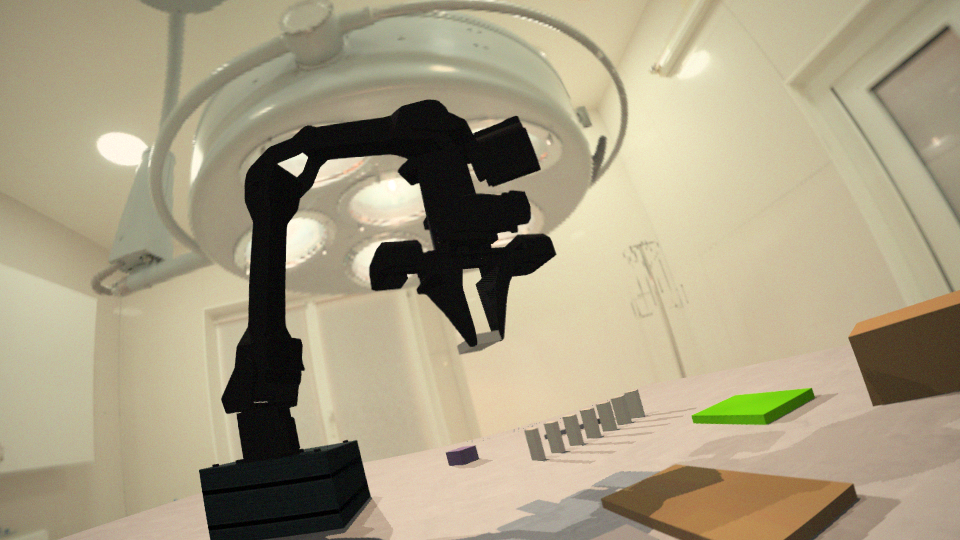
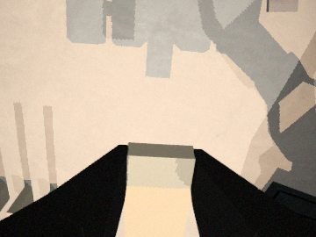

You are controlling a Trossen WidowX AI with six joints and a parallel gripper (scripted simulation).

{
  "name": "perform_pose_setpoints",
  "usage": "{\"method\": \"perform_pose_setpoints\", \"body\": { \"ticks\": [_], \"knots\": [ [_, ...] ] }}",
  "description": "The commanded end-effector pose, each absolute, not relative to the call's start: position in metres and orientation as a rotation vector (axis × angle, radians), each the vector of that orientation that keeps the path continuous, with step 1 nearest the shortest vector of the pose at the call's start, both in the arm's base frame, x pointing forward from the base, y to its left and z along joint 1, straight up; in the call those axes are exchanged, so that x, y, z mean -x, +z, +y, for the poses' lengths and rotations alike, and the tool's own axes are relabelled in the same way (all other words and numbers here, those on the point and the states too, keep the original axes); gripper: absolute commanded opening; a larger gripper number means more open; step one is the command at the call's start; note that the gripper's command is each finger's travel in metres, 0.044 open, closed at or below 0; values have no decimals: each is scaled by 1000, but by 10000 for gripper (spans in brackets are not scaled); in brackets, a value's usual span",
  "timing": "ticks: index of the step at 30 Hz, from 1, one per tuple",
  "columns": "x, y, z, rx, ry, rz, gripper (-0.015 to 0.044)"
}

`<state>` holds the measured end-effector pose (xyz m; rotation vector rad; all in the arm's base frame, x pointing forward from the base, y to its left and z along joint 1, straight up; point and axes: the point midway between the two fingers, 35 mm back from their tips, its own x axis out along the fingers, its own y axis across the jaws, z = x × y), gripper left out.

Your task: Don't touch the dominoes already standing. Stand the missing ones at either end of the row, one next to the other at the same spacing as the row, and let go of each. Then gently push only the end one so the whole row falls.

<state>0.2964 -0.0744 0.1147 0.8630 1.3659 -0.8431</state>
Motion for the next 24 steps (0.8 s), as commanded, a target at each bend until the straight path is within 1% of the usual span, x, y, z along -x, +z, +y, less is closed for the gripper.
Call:
{"method": "perform_pose_setpoints", "body": {
  "ticks": [1, 6, 24],
  "knots": [
    [-298, 115, -77, -901, -885, 1350, 107],
    [-300, 112, -77, -885, -882, 1340, 107],
    [-361, 65, -90, -516, -821, 1043, 107]
  ]
}}
